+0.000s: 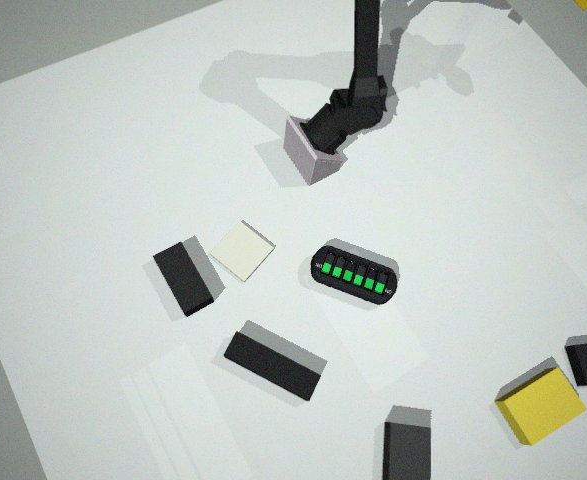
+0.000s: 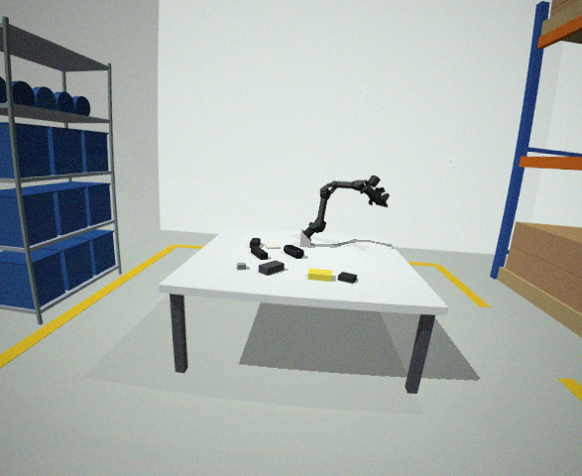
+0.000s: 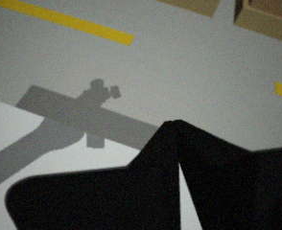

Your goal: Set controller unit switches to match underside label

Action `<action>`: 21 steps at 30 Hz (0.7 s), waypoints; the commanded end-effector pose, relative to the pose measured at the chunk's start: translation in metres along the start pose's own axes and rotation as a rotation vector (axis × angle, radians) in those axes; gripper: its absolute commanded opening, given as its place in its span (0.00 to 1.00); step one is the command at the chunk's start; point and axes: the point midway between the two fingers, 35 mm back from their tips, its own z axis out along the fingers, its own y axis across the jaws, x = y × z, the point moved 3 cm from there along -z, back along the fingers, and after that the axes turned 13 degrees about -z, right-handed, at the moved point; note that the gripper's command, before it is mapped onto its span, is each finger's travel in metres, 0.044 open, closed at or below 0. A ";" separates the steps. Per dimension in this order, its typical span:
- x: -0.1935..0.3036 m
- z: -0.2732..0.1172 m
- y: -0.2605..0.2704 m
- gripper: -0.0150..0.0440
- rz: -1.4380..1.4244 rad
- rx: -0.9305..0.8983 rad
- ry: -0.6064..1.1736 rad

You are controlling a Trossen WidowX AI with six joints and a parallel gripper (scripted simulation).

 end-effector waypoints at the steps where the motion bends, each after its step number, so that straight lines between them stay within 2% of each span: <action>1: 0.054 0.011 -0.019 0.25 0.206 0.069 0.144; 6: 0.131 0.007 -0.042 0.25 0.497 0.200 0.317; 11: 0.202 -0.014 -0.058 0.25 0.800 0.368 0.448; 21: 0.340 -0.108 -0.056 0.25 1.490 0.870 0.604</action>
